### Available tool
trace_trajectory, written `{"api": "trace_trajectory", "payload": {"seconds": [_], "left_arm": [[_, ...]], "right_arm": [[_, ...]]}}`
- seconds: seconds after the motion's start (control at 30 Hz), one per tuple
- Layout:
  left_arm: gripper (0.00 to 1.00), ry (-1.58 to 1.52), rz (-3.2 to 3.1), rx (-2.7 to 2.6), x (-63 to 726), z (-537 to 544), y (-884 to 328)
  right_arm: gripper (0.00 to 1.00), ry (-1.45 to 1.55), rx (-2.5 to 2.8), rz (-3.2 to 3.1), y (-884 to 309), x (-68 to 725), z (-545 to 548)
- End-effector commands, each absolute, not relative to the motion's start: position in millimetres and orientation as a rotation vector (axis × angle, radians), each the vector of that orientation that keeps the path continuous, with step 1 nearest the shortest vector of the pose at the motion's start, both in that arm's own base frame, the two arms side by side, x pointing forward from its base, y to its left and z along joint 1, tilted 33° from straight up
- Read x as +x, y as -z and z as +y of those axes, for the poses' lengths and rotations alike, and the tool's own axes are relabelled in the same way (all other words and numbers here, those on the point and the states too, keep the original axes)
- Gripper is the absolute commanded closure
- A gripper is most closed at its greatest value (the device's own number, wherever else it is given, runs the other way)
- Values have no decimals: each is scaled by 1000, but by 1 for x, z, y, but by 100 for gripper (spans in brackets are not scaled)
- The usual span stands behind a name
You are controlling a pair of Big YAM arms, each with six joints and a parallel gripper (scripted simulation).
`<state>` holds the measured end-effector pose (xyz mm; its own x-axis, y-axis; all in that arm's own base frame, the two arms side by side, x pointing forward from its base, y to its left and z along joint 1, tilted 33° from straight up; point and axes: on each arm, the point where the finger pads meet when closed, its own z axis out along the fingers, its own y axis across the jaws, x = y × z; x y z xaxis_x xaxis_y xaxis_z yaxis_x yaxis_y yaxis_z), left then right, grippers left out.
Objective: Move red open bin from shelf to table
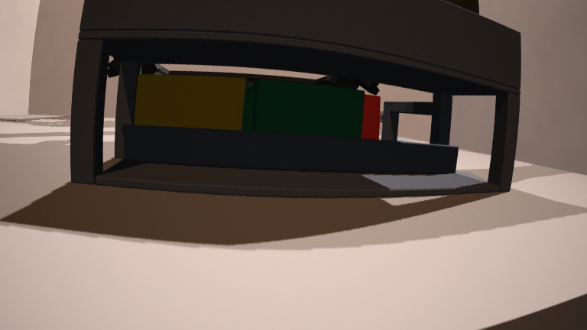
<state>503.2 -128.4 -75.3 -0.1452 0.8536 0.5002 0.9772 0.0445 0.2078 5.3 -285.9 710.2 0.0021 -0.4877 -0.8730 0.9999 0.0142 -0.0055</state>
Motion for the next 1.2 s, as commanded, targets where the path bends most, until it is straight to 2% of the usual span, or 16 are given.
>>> {"api": "trace_trajectory", "payload": {"seconds": [0.0,1.17], "left_arm": [[57,761,-2110,-1872,515,-123,67],[57,745,-2093,-1857,512,-115,80]], "right_arm": [[0,1419,788,791,-721,1,-270],[0,1419,788,791,-721,1,-270]]}}
